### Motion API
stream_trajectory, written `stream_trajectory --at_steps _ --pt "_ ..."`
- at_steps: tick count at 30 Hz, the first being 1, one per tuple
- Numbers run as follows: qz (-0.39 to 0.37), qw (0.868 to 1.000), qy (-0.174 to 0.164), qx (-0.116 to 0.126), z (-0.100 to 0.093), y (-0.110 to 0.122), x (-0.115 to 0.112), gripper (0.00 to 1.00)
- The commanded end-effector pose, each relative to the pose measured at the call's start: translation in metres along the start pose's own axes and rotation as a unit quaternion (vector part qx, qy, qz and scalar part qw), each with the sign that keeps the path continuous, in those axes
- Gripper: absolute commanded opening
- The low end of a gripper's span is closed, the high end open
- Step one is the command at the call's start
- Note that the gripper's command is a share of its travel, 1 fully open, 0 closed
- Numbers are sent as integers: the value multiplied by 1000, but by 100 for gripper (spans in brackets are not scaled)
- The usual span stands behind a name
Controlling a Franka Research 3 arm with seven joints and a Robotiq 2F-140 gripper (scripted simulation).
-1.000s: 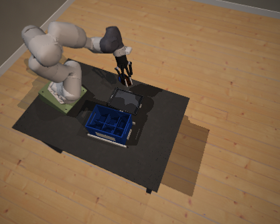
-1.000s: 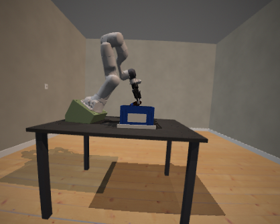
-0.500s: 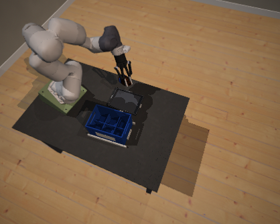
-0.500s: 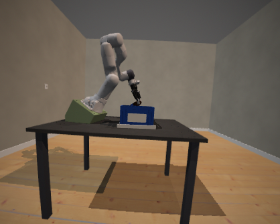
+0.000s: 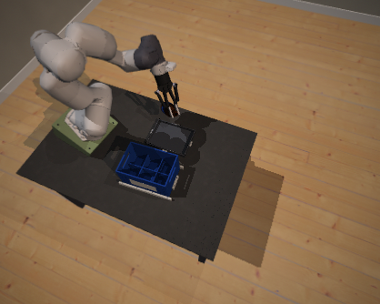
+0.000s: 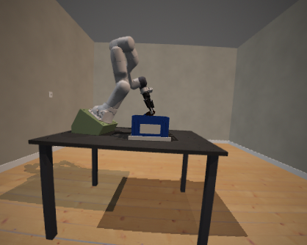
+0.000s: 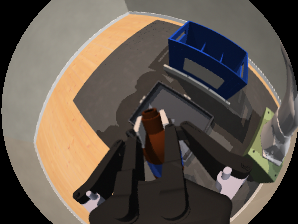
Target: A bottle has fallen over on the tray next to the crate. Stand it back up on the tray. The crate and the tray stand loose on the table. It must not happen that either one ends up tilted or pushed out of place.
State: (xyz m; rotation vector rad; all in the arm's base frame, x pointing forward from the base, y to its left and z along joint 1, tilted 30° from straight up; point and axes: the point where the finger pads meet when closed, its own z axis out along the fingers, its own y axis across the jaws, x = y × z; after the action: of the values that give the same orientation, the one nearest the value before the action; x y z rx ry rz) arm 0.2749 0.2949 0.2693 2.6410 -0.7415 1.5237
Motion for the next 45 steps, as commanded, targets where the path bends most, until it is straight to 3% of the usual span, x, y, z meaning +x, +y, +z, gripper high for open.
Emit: stream_trajectory --at_steps 1,45 --pt "9 1000 2 1 -2 -1 1 0" --pt "9 1000 11 1 -2 -1 1 0"
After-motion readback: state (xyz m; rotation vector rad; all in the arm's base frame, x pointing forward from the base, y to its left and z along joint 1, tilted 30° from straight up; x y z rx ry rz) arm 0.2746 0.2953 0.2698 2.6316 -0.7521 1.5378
